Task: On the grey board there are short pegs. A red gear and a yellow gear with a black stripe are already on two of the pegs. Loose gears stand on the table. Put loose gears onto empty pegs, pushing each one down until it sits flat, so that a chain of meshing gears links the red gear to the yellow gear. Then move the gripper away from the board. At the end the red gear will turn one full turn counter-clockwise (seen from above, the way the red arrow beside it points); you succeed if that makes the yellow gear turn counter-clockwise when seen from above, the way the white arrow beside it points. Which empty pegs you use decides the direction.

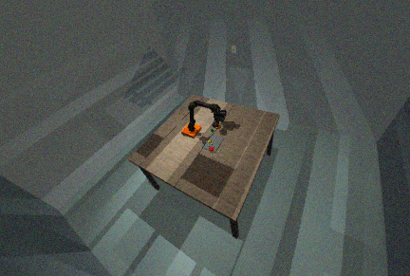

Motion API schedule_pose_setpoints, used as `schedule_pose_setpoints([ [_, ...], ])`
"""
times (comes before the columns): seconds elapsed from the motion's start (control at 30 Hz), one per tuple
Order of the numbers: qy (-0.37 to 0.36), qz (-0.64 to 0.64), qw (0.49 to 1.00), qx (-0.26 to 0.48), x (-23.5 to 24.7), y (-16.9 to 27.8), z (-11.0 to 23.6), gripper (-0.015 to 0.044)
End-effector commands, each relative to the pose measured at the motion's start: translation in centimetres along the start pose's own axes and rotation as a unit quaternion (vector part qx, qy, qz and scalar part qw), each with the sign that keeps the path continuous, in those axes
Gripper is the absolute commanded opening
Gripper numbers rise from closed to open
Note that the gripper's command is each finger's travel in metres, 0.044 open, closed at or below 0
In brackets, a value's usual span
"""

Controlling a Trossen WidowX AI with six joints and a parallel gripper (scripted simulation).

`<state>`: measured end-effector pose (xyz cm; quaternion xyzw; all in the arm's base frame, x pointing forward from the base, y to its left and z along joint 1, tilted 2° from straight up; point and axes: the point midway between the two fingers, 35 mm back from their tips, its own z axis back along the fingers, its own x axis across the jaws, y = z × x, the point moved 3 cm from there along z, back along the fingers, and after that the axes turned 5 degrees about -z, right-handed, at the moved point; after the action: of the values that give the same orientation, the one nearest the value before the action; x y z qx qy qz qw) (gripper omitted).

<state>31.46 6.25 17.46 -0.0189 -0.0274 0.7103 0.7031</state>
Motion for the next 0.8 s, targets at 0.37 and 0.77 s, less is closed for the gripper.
schedule_pose_setpoints([
  [0.37, -0.001, 0.001, 1.000, -0.003, -0.2, 0.8, 3.9, 0.0000],
  [0.77, 0.000, 0.001, 1.000, -0.003, -1.5, 0.7, 4.2, 0.0000],
])
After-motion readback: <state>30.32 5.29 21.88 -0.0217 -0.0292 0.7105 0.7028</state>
